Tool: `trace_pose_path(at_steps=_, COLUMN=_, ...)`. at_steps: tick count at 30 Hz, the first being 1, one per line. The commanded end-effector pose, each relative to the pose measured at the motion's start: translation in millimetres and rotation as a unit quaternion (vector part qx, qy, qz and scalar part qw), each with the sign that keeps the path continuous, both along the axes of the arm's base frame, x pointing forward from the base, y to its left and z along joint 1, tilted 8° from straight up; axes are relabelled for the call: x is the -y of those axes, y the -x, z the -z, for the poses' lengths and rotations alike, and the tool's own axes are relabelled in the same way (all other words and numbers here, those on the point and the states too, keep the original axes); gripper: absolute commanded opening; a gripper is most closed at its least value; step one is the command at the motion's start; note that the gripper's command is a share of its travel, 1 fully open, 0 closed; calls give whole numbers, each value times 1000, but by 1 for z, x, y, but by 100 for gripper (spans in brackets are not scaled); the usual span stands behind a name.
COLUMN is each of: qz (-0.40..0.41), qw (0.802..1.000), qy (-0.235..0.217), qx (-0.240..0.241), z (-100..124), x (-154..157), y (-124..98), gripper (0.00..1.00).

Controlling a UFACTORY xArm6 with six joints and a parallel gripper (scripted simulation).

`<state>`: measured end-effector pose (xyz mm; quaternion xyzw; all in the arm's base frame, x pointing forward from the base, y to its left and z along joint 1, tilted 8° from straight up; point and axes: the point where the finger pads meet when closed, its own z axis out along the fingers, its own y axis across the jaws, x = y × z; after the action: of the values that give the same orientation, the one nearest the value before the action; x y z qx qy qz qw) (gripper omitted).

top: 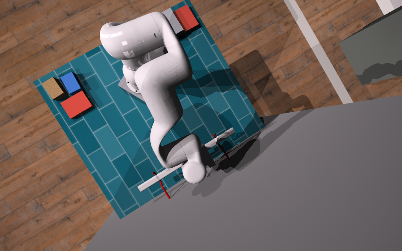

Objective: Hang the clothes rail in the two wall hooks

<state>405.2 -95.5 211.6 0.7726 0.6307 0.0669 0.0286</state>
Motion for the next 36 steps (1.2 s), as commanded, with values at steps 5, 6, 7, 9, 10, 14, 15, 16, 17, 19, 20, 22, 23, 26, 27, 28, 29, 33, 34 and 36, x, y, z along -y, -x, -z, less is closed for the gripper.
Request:
trace_pose_path(at_steps=5, qz=0, qw=1000, qy=1, qx=2, z=-8, x=1, y=0, gripper=82)
trace_pose_path(at_steps=6, qz=0, qw=1000, qy=1, qx=2, z=-8, x=1, y=0, gripper=82)
trace_pose_path(at_steps=7, qz=0, qw=1000, qy=1, qx=2, z=-9, x=1, y=0, gripper=82)
trace_pose_path(at_steps=9, qz=0, qw=1000, qy=1, qx=2, z=-10, x=1, y=0, gripper=82)
trace_pose_path(at_steps=10, qz=0, qw=1000, qy=1, qx=2, z=-10, x=1, y=0, gripper=82)
trace_pose_path(at_steps=14, qz=0, qw=1000, qy=1, qx=2, z=-12, x=1, y=0, gripper=82)
trace_pose_path(at_steps=15, qz=0, qw=1000, qy=1, qx=2, z=-12, x=1, y=0, gripper=82)
trace_pose_path(at_steps=16, qz=0, qw=1000, qy=1, qx=2, z=-12, x=1, y=0, gripper=82)
trace_pose_path(at_steps=17, qz=0, qw=1000, qy=1, qx=2, z=-12, x=1, y=0, gripper=82)
trace_pose_path(at_steps=19, qz=0, qw=1000, qy=1, qx=2, z=-12, x=1, y=0, gripper=82)
trace_pose_path(at_steps=20, qz=0, qw=1000, qy=1, qx=2, z=-12, x=1, y=0, gripper=82)
trace_pose_path(at_steps=22, qz=0, qw=1000, qy=1, qx=2, z=-13, x=1, y=1, gripper=82)
trace_pose_path(at_steps=23, qz=0, qw=1000, qy=1, qx=2, z=-15, x=1, y=1, gripper=82)
trace_pose_path(at_steps=26, qz=0, qw=1000, qy=1, qx=2, z=-18, x=1, y=1, gripper=82)
trace_pose_path(at_steps=27, qz=0, qw=1000, qy=1, qx=2, z=-18, x=1, y=1, gripper=82)
trace_pose_path(at_steps=28, qz=0, qw=1000, qy=1, qx=2, z=-20, x=1, y=2, gripper=82)
trace_pose_path(at_steps=29, qz=0, qw=1000, qy=1, qx=2, z=-22, x=1, y=2, gripper=82)
trace_pose_path(at_steps=33, qz=0, qw=1000, qy=1, qx=2, z=-28, x=1, y=3, gripper=82)
trace_pose_path(at_steps=34, qz=0, qw=1000, qy=1, qx=2, z=-30, x=1, y=3, gripper=82)
trace_pose_path(at_steps=36, qz=0, qw=1000, qy=1, qx=2, z=-33, x=2, y=4, gripper=82)
